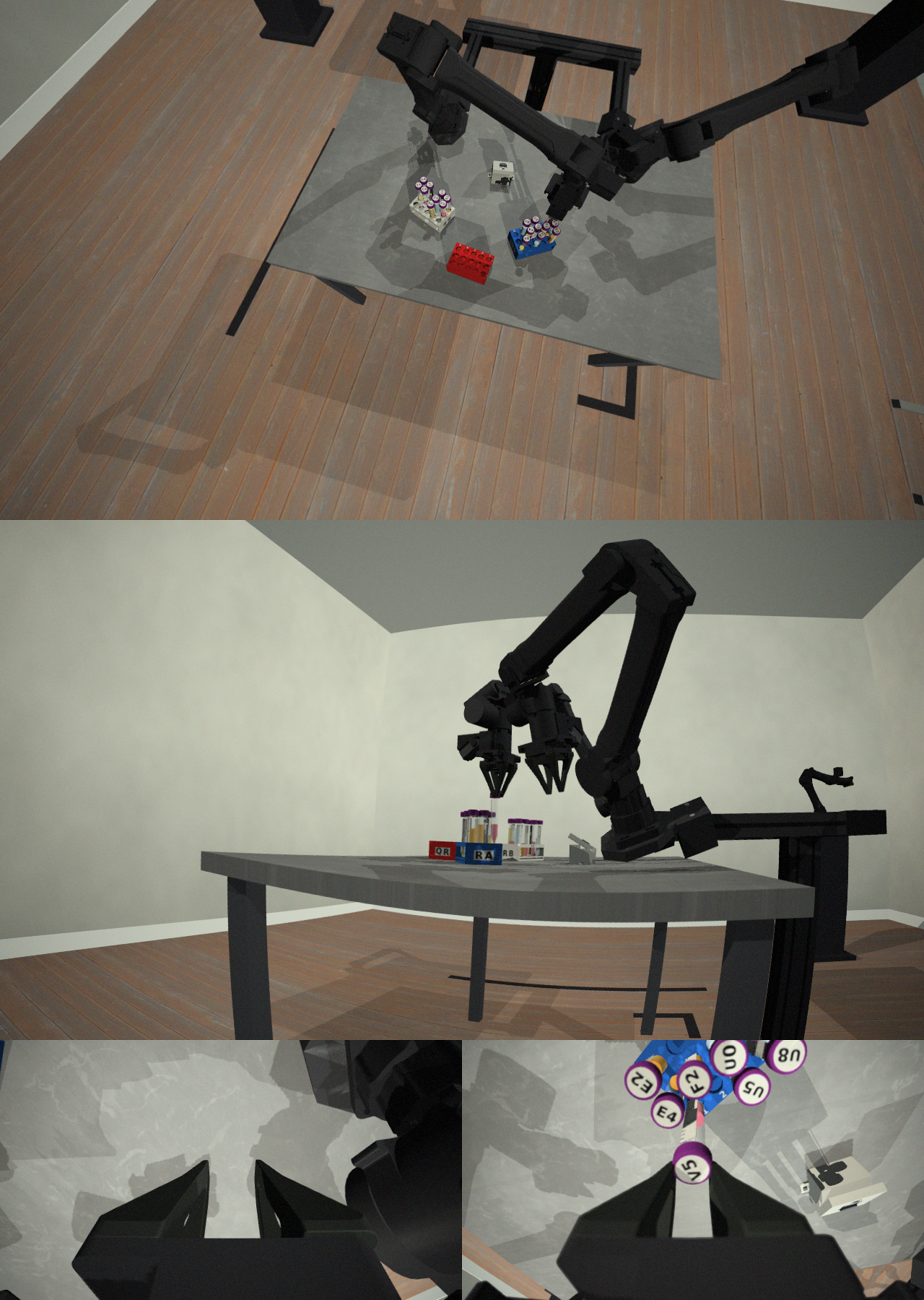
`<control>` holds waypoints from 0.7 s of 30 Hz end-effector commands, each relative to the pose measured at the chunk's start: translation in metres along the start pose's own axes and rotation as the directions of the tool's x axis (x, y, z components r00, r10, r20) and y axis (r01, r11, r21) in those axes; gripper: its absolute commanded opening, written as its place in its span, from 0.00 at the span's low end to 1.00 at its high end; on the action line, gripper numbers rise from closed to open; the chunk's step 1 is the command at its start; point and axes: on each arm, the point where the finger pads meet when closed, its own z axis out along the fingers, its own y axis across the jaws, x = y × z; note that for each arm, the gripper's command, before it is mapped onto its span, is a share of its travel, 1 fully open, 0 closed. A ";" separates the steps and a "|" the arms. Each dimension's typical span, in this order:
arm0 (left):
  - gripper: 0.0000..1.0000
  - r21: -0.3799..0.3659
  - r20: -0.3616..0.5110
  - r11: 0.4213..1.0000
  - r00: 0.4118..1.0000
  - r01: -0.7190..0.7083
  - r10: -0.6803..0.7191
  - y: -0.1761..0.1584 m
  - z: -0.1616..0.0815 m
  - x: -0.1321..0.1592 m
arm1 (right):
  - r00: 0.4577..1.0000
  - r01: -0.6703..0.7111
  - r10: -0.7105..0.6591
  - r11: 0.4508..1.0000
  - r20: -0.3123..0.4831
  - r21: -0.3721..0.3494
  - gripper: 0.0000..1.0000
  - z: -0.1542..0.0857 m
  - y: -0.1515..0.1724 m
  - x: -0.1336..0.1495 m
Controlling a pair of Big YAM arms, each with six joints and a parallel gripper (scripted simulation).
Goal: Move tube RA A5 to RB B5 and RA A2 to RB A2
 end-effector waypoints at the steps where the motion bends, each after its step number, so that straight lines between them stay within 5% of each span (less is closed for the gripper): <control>1: 0.30 -0.024 0.009 1.000 1.000 0.009 -0.009 0.008 -0.010 0.001 | 1.000 -0.005 0.005 1.000 -0.002 0.004 0.00 0.006 0.006 -0.008; 21: 0.30 -0.024 0.009 1.000 1.000 0.009 -0.009 0.008 -0.010 0.001 | 1.000 -0.009 0.009 1.000 0.004 -0.024 0.00 -0.009 0.010 -0.006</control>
